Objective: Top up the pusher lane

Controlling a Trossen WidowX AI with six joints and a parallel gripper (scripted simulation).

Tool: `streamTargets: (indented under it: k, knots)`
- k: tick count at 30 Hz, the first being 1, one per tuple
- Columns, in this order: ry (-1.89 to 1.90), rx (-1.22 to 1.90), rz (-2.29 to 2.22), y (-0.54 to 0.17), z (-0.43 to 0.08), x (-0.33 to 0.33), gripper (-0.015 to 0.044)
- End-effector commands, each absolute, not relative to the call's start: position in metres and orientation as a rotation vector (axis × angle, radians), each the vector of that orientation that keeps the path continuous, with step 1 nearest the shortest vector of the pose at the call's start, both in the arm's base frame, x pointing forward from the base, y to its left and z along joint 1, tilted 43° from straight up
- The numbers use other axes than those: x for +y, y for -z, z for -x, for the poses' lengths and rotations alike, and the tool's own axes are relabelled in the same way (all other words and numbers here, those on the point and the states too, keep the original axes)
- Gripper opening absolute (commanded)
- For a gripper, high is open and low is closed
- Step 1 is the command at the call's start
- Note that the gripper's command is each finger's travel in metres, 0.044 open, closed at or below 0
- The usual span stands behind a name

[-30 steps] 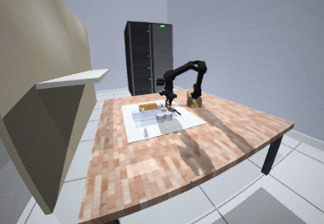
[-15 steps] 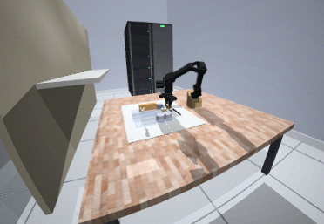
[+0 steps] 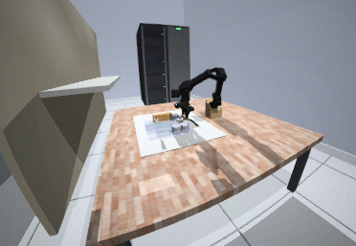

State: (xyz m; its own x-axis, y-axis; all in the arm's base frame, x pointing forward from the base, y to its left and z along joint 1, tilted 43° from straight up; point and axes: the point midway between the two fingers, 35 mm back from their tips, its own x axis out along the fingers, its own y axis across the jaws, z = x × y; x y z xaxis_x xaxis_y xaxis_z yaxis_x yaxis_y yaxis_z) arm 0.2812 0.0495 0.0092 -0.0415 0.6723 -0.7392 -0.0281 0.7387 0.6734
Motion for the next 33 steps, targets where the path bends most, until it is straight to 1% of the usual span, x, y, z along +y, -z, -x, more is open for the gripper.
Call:
streamTargets:
  k: [1, 33]
  knots:
    - [-0.614, 1.522, -0.554, -0.008, -0.284, 0.05, 0.0]
    - [-0.614, 1.521, -0.554, -0.008, -0.299, 0.051, 0.0]
